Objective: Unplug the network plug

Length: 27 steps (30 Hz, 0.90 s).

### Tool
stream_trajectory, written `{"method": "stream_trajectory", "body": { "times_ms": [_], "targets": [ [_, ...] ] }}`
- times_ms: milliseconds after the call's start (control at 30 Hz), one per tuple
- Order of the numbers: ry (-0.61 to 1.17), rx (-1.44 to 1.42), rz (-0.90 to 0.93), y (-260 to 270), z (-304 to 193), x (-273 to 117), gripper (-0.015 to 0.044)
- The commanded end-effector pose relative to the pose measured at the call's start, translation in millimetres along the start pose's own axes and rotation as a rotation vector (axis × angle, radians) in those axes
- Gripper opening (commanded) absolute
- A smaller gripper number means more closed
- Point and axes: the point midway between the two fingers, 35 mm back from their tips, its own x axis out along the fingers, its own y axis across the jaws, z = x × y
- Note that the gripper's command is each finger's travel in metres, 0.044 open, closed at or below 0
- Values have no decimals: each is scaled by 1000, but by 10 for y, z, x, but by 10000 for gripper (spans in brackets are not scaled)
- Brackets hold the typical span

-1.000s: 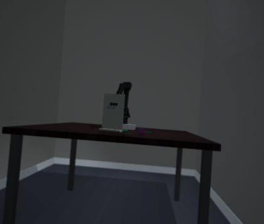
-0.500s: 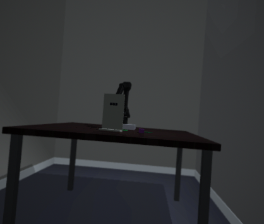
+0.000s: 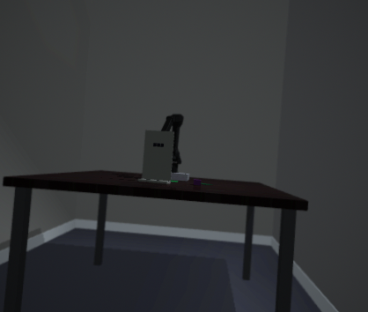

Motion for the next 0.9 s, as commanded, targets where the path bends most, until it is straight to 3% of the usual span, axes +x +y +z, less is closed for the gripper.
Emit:
{"method": "stream_trajectory", "body": {
  "times_ms": [0, 867],
  "targets": [
    [-4, -7, 5, 16, 9, -68, 156],
    [0, -7, 6, 147, 25, -421, 156]
  ]
}}
